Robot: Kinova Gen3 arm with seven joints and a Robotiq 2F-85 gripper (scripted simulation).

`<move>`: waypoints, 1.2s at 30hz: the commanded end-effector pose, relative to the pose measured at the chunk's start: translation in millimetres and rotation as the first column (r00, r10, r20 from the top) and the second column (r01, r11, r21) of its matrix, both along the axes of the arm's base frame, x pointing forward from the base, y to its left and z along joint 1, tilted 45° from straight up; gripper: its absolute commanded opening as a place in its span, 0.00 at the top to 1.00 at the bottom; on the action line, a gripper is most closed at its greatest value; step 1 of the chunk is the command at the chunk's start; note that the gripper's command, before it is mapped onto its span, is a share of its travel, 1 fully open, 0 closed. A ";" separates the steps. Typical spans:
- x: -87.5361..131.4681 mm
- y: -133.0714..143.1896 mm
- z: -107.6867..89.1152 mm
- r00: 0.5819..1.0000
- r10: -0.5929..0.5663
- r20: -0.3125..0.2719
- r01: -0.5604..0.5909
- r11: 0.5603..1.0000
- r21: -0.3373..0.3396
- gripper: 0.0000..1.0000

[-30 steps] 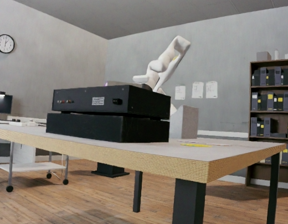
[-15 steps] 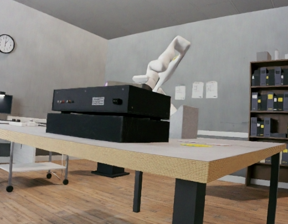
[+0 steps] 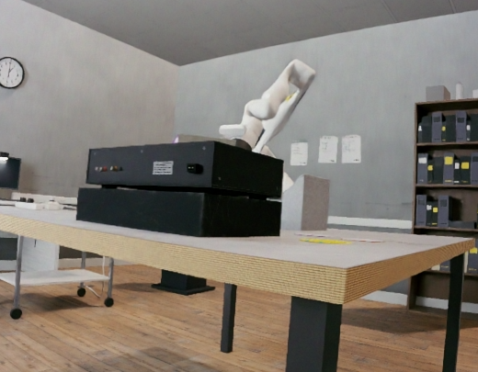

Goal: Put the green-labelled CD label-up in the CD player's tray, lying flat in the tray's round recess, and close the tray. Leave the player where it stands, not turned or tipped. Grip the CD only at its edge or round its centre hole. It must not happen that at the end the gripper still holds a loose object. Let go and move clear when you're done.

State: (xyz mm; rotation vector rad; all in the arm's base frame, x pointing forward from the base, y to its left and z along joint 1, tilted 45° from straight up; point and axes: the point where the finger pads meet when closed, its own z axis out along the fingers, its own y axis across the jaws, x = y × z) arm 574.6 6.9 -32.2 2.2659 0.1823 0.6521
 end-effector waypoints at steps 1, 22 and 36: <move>2.9 0.0 0.6 1.000 0.001 0.003 -0.001 1.000 0.001 0.90; 7.5 -0.8 0.5 1.000 0.001 0.003 -0.001 1.000 0.001 0.90; 7.6 -0.8 0.5 1.000 0.001 0.003 -0.001 1.000 0.001 0.90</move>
